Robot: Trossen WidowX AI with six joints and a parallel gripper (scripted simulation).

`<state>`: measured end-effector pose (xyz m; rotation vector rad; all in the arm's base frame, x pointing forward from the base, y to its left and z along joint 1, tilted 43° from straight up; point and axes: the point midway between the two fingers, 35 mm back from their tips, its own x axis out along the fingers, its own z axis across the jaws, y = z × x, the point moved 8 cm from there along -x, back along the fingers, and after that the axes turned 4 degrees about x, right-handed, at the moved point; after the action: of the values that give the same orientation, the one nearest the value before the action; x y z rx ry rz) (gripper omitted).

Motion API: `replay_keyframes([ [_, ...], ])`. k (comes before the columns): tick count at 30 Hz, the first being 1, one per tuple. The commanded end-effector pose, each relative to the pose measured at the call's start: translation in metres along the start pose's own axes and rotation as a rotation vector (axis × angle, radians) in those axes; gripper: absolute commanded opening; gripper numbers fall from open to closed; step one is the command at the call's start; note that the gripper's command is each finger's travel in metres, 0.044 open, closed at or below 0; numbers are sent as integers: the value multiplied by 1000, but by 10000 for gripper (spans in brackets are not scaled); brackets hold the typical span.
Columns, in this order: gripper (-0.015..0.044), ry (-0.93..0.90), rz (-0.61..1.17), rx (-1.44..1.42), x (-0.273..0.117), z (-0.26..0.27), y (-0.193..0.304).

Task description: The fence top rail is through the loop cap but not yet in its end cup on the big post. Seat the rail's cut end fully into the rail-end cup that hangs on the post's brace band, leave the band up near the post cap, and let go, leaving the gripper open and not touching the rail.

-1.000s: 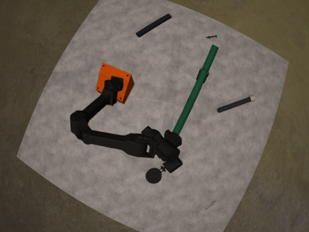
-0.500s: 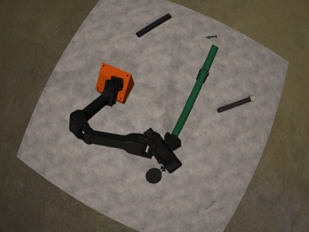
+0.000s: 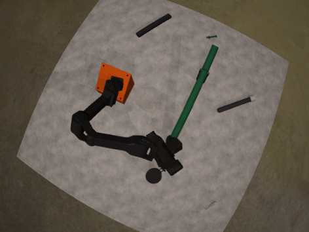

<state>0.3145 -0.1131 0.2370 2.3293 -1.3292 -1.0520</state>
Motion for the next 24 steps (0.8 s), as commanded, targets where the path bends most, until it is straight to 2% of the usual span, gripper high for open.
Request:
replay_keyframes([
  [1, 440, -8, -3, -14, 8, 3, -3],
  [24, 440, -2, 1, -16, 44, 4, -1],
])
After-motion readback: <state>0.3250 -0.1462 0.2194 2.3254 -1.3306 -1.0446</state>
